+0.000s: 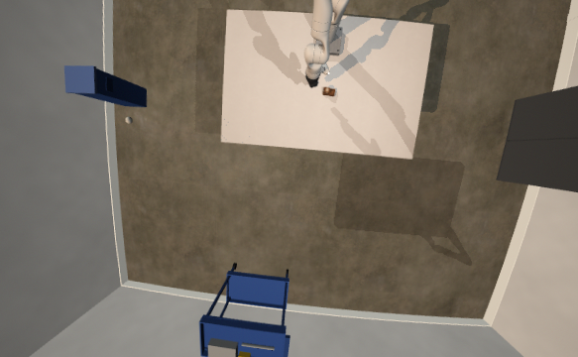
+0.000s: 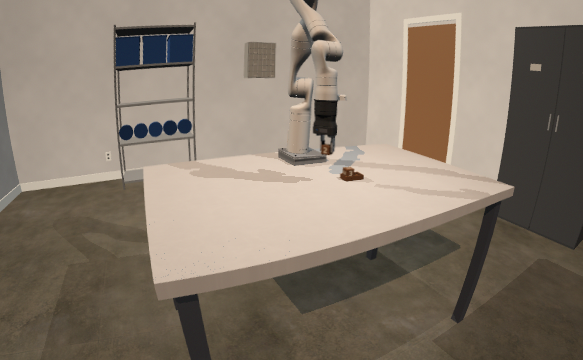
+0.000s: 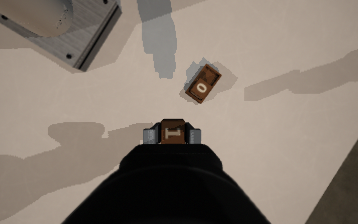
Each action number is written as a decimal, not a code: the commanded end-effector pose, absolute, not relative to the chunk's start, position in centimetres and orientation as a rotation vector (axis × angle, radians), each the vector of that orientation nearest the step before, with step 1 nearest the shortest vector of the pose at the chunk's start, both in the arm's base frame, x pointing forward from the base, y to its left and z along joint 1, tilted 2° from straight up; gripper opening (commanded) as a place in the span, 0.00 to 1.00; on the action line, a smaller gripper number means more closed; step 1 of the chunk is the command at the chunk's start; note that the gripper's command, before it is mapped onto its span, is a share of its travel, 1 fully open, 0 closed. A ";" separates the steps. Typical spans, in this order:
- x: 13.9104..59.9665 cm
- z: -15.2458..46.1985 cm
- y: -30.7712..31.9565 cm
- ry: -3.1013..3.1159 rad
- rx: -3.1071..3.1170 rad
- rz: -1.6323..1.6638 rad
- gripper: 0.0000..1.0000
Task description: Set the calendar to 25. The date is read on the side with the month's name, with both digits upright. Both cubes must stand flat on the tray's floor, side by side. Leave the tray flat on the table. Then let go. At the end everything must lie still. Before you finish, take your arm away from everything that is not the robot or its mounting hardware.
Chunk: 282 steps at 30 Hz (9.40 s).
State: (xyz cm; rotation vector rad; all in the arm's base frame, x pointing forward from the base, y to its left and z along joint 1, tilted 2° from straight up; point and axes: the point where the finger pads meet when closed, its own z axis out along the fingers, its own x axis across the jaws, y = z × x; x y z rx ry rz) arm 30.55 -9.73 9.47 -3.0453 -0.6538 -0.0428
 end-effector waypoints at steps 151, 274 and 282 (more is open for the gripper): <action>31.0 0.0 -9.6 2.420 -1.943 0.013 0.60; 31.1 -0.4 -9.6 2.420 -1.943 0.013 0.60; 31.1 -0.4 -9.6 2.420 -1.943 0.013 0.60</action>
